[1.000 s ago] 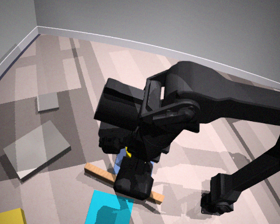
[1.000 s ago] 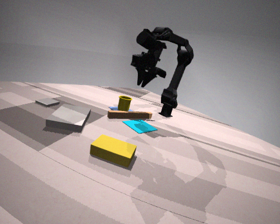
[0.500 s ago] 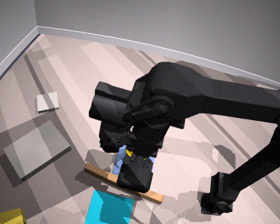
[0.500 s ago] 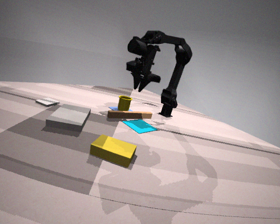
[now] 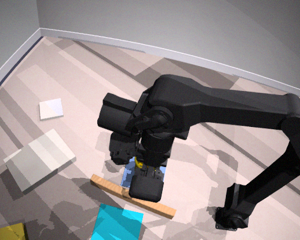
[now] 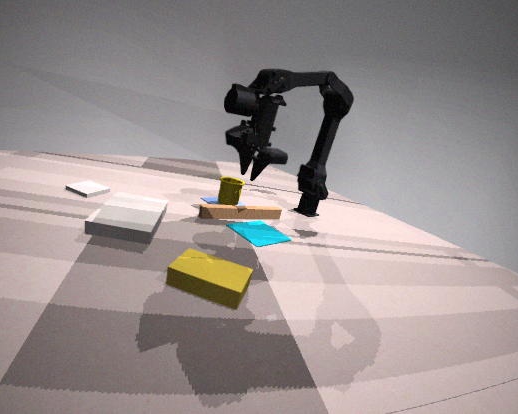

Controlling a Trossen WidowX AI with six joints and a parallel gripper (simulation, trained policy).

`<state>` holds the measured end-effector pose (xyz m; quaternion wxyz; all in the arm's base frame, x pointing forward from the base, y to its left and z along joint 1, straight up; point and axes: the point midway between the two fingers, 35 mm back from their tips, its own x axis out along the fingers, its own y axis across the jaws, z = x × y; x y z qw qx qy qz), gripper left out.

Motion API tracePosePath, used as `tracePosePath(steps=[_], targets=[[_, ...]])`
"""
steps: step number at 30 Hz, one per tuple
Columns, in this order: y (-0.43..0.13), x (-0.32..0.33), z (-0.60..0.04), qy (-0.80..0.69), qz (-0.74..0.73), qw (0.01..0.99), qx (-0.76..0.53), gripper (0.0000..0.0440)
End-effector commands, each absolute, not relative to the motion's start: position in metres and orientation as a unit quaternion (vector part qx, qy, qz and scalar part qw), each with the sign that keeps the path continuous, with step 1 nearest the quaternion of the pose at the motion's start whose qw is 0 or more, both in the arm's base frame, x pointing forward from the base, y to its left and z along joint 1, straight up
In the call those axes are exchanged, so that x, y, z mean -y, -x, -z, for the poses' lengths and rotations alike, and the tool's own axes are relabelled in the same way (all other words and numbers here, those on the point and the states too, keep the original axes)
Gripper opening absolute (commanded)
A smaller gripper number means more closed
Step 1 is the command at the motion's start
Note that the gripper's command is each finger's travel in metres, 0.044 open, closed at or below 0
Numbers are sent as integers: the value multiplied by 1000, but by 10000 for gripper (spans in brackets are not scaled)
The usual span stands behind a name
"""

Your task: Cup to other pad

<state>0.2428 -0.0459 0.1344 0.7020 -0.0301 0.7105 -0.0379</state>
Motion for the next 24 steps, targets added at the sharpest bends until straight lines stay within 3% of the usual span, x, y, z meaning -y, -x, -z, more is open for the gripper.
tracePosePath(steps=[1, 22, 24], targets=[[-240, 51, -122, 36, 34, 692, -720, 185], [-235, 67, -62, 80, -24, 673, -735, 193], [-236, 68, -59, 87, -32, 673, -734, 161]])
